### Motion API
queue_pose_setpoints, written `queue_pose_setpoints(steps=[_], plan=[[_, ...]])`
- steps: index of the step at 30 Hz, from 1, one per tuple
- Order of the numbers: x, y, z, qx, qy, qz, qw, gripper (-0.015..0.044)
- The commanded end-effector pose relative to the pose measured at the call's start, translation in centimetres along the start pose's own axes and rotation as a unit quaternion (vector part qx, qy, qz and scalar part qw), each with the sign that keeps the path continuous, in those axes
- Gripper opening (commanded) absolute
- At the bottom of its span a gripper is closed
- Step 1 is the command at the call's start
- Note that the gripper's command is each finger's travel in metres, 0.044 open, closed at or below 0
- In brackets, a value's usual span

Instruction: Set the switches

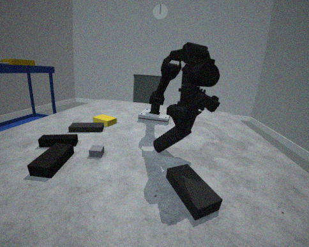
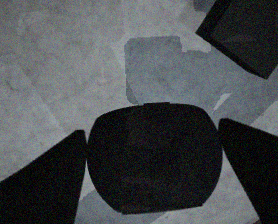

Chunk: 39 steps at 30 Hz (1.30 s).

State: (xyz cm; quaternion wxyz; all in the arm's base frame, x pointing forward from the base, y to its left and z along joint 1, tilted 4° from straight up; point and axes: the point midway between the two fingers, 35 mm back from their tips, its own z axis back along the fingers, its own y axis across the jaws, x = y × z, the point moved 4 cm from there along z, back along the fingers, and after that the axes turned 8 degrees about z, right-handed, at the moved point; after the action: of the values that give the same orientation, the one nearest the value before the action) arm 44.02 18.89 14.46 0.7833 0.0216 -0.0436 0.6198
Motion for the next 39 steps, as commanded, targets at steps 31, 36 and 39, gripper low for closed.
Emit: queue_pose_setpoints(steps=[31, 36, 39], plan=[[1.3, -0.2, -3.1, 0.004, 0.004, -0.007, 1.000, 0.0338], [1.5, -0.2, -3.4, 0.003, 0.003, -0.007, 1.000, 0.0338], [1.6, -0.3, -3.6, 0.003, 0.003, -0.007, 1.000, 0.0338]])
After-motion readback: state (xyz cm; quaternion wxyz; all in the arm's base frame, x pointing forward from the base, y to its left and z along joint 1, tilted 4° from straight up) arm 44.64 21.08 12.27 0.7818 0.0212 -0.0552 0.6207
